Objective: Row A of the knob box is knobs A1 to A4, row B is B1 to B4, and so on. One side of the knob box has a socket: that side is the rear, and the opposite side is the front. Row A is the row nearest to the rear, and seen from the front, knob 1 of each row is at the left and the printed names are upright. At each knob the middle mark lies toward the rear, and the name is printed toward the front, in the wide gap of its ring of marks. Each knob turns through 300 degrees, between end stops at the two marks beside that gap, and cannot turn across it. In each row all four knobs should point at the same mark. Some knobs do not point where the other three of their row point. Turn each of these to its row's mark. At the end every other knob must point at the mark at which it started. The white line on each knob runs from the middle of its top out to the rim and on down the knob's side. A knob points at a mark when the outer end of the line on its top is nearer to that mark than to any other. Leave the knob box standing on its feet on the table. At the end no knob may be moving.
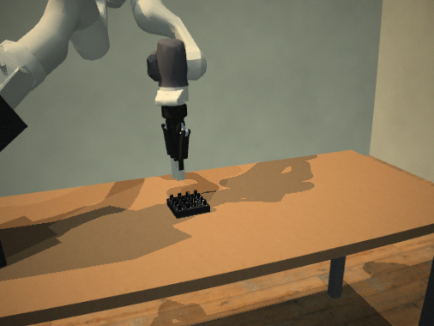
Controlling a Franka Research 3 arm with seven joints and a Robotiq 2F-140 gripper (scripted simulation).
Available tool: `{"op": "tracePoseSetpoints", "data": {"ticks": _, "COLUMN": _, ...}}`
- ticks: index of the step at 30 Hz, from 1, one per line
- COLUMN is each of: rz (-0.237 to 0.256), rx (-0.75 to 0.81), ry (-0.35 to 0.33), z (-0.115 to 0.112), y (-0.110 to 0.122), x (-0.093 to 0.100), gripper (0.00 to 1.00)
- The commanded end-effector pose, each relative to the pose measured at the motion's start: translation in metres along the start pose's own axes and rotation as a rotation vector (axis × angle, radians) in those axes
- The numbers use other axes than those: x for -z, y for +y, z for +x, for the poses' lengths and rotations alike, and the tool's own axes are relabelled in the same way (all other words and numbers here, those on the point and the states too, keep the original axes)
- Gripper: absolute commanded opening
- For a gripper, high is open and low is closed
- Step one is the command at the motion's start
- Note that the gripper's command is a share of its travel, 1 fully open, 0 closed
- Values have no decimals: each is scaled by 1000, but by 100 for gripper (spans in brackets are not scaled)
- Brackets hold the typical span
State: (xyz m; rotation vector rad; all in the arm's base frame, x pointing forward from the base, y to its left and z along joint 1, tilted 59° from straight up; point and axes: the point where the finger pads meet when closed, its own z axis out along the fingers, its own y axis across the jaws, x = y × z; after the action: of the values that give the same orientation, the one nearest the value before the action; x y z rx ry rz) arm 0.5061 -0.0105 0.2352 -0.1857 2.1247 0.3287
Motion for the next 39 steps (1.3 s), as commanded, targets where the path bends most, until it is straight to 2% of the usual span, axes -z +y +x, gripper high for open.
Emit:
{"op": "tracePoseSetpoints", "data": {"ticks": 1, "rz": 3, "rx": -6, "ry": 3, "z": 0, "y": -1, "x": -1, "gripper": 12}}
{"op": "tracePoseSetpoints", "data": {"ticks": 21, "rz": 3, "rx": -6, "ry": 4, "z": 0, "y": -1, "x": -14, "gripper": 12}}
{"op": "tracePoseSetpoints", "data": {"ticks": 39, "rz": 3, "rx": -6, "ry": 4, "z": 1, "y": 0, "x": -36, "gripper": 12}}
